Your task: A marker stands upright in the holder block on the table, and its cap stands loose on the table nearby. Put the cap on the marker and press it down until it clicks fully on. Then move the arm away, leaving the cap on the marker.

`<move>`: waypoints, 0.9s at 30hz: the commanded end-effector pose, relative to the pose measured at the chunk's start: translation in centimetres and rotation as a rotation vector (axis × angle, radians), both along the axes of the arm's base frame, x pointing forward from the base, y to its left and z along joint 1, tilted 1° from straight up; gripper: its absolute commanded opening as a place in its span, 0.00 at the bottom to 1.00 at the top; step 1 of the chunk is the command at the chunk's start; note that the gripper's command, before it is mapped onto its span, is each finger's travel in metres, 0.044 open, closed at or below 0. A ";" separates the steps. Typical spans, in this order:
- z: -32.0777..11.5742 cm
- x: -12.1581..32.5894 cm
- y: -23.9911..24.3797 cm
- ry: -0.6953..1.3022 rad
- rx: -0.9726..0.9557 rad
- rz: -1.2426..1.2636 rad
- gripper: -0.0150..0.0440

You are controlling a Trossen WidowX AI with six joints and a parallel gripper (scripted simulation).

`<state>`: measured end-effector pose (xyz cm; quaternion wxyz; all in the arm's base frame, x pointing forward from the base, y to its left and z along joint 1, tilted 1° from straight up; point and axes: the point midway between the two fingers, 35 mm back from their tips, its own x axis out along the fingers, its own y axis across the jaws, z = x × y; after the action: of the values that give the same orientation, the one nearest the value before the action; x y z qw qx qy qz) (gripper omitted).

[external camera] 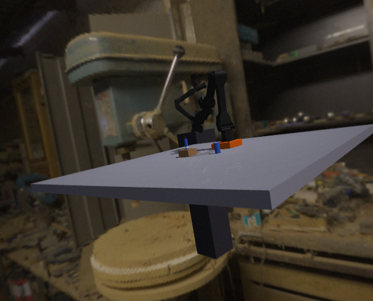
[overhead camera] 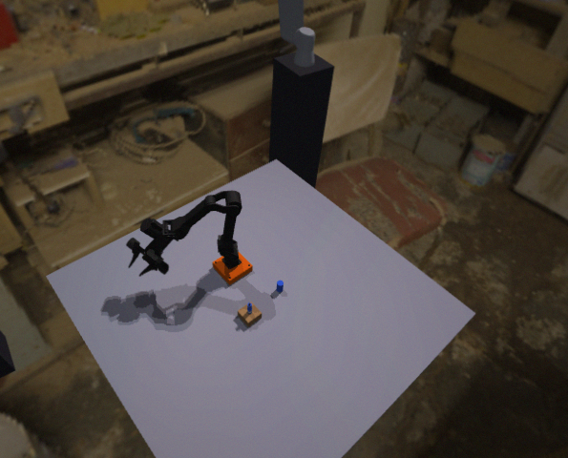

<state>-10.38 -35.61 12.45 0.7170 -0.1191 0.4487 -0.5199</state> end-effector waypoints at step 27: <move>-2.0 38.4 19.6 -0.126 0.759 0.606 0.66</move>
<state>26.73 -18.90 10.41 0.8619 0.0525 0.4902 -0.1187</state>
